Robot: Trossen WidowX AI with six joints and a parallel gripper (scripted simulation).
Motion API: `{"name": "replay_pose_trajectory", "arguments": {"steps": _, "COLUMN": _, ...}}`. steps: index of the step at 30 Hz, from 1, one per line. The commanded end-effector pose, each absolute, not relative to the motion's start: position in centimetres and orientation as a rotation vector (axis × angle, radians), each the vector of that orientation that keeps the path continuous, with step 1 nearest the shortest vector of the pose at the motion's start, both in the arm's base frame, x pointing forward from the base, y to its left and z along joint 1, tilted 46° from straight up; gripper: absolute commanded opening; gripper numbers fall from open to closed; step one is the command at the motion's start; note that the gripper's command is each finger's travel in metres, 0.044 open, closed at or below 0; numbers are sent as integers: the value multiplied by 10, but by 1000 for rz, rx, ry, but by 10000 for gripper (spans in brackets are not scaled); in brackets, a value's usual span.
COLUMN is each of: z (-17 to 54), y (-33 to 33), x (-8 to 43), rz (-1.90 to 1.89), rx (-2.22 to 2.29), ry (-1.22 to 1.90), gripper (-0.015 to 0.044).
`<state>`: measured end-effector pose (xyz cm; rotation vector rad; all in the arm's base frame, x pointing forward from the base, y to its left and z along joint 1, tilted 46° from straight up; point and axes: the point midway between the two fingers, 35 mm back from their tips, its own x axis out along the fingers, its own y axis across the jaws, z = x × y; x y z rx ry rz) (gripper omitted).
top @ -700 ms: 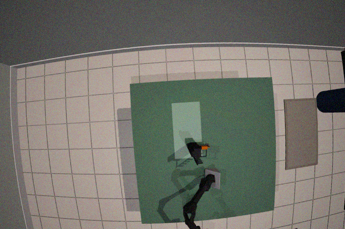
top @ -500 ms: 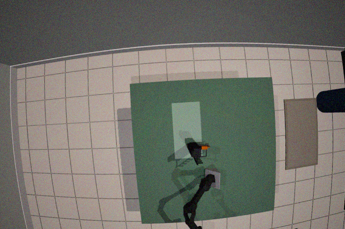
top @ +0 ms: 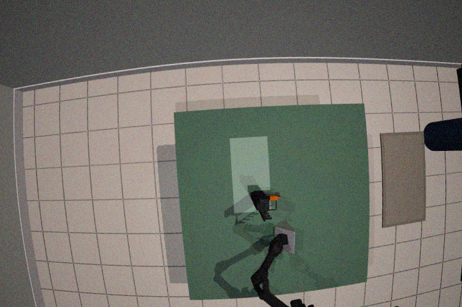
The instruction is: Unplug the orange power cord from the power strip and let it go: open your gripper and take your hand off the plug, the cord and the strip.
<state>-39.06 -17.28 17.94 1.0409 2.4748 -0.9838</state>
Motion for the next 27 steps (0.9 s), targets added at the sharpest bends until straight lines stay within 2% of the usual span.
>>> {"name": "replay_pose_trajectory", "arguments": {"steps": 1, "z": 155, "y": -228, "x": -352, "rz": -1096, "rx": 896, "ry": 2331, "gripper": 160}}
{"name": "replay_pose_trajectory", "arguments": {"steps": 9, "z": 112, "y": -315, "x": -241, "rz": -1205, "rx": 756, "ry": 1973, "gripper": 160}}
{"name": "replay_pose_trajectory", "arguments": {"steps": 12, "z": 95, "y": -330, "x": -190, "rz": -1127, "rx": 729, "ry": 1899, "gripper": 160}}
{"name": "replay_pose_trajectory", "arguments": {"steps": 19, "z": 72, "y": -342, "x": -88, "rz": -1044, "rx": 774, "ry": 1712, "gripper": 160}}
{"name": "replay_pose_trajectory", "arguments": {"steps": 27, "z": 59, "y": -321, "x": 26, "rz": -953, "rx": 873, "ry": 1588, "gripper": 160}}
